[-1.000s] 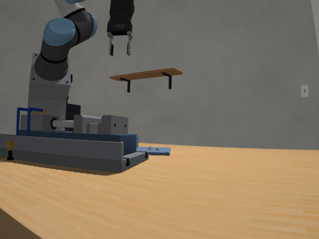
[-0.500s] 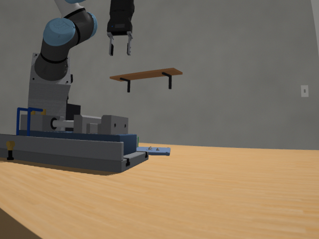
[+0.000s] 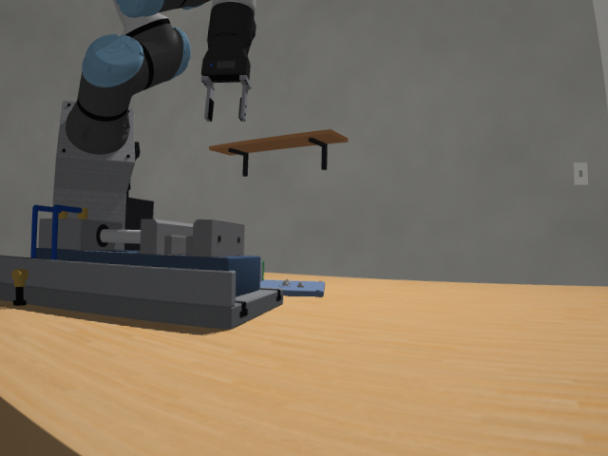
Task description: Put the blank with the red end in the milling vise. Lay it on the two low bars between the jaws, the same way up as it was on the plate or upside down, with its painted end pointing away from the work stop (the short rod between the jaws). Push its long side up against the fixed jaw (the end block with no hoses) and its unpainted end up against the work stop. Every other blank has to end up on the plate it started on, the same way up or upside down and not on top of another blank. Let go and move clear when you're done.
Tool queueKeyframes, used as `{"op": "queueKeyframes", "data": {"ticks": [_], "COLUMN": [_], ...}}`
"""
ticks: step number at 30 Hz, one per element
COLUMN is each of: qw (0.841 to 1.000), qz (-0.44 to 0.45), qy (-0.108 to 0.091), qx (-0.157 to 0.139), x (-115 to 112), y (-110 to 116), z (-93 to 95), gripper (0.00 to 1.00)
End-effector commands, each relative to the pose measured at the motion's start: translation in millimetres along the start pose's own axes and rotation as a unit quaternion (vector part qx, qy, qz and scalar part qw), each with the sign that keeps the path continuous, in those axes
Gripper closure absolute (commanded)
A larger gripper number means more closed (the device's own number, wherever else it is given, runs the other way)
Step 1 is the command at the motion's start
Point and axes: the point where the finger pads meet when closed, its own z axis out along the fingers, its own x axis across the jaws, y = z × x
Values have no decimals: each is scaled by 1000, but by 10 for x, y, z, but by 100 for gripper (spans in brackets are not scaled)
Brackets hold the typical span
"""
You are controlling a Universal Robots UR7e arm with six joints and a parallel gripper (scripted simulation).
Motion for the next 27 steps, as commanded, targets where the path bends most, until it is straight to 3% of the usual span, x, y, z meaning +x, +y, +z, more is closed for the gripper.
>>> {"op": "queueKeyframes", "data": {"ticks": [1, 10, 15, 27], "qw": [1000, 1000, 1000, 1000], "qz": [-1, -1, -1, -1], "qy": [10, 10, 11, 11], "qx": [7, 7, 7, 7], "x": [41, 41, 53, 53], "y": [-4, -4, -23, -23], "z": [330, 330, 873, 873], "gripper": [0, 0, 0, 0]}}
